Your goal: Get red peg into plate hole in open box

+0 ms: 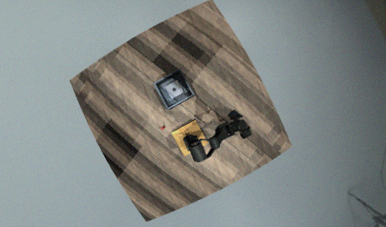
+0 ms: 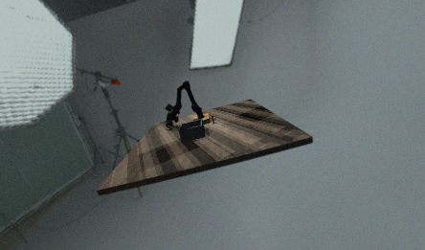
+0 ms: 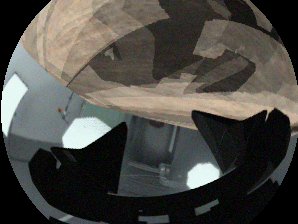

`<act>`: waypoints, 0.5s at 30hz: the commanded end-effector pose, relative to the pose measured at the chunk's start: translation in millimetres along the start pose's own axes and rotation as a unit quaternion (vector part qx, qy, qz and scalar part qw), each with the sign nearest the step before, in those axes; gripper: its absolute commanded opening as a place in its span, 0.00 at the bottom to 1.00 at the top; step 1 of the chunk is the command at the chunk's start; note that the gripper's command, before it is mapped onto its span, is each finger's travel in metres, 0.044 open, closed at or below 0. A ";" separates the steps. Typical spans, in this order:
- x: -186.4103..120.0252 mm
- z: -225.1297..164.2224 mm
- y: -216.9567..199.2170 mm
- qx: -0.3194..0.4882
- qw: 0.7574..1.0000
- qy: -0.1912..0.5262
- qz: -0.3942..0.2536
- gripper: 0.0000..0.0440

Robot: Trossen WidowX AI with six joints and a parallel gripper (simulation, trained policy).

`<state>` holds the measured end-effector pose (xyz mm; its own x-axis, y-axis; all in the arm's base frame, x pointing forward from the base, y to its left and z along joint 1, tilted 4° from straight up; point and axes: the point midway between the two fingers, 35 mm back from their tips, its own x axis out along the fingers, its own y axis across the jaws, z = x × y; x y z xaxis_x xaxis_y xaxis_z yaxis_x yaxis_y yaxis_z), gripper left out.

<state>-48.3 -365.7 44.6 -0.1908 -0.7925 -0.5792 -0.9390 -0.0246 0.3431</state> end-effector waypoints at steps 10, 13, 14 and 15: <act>-9.9 -63.0 -55.3 -0.150 0.985 0.071 -0.036 1.00; -17.3 -81.6 -73.8 -0.197 0.975 0.091 -0.042 1.00; -20.3 -87.6 -80.2 -0.212 0.971 0.097 -0.043 1.00; -23.4 -93.4 -86.7 -0.227 0.967 0.103 -0.045 1.00</act>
<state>46.9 -398.1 84.4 -0.0310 -0.8649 -0.5010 -0.7627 -0.3035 0.5711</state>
